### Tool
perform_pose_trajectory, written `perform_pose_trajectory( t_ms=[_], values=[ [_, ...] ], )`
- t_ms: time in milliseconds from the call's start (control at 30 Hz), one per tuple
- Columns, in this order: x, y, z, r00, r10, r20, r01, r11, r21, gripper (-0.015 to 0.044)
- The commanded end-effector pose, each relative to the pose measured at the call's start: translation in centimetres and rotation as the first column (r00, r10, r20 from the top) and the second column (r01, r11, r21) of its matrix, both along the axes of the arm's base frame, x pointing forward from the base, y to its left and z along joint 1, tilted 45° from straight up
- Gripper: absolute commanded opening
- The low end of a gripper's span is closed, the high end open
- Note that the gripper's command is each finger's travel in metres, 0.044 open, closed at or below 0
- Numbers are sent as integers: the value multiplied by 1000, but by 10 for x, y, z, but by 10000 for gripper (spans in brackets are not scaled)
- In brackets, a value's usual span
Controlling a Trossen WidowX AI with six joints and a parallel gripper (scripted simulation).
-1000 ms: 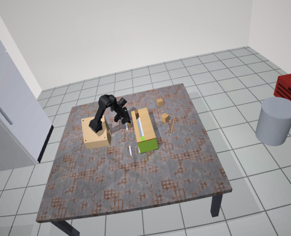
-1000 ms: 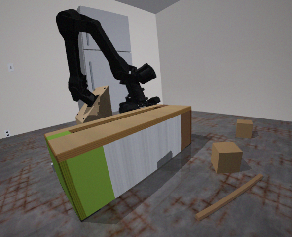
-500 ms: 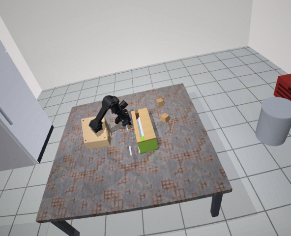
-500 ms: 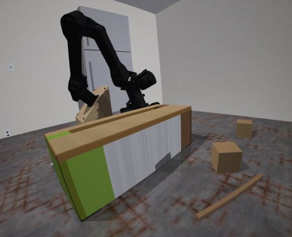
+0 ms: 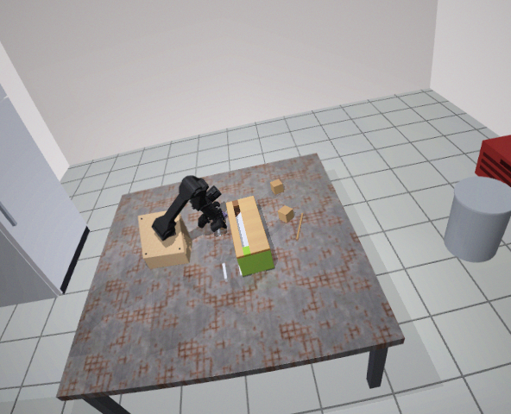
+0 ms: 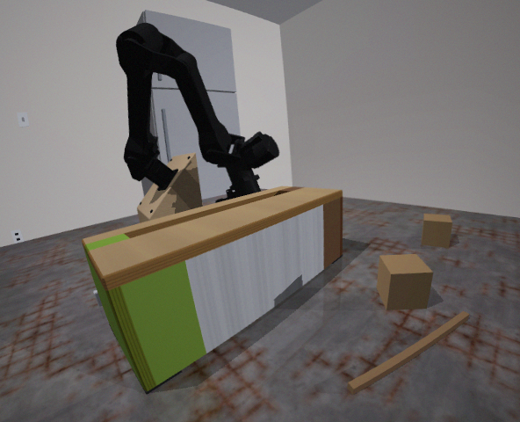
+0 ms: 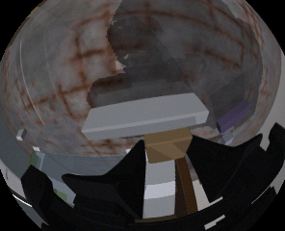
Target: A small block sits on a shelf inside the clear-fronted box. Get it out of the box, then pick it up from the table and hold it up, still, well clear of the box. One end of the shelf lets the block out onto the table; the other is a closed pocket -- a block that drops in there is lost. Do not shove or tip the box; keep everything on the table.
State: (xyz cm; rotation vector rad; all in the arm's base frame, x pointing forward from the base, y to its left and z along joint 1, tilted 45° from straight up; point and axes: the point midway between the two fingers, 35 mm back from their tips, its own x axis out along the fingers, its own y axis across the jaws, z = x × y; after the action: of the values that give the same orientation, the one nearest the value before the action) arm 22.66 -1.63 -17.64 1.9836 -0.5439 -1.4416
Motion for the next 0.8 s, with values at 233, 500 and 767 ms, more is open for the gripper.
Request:
perform_pose_trajectory(
  t_ms=[233,500,767],
  values=[
    [1,7,6,1000,2,-3,-2,1000,-4,0],
    [6,33,31,1000,1,-2,-1,1000,2,0],
    [7,47,46,1000,12,-9,-12,1000,4,0]
  ],
)
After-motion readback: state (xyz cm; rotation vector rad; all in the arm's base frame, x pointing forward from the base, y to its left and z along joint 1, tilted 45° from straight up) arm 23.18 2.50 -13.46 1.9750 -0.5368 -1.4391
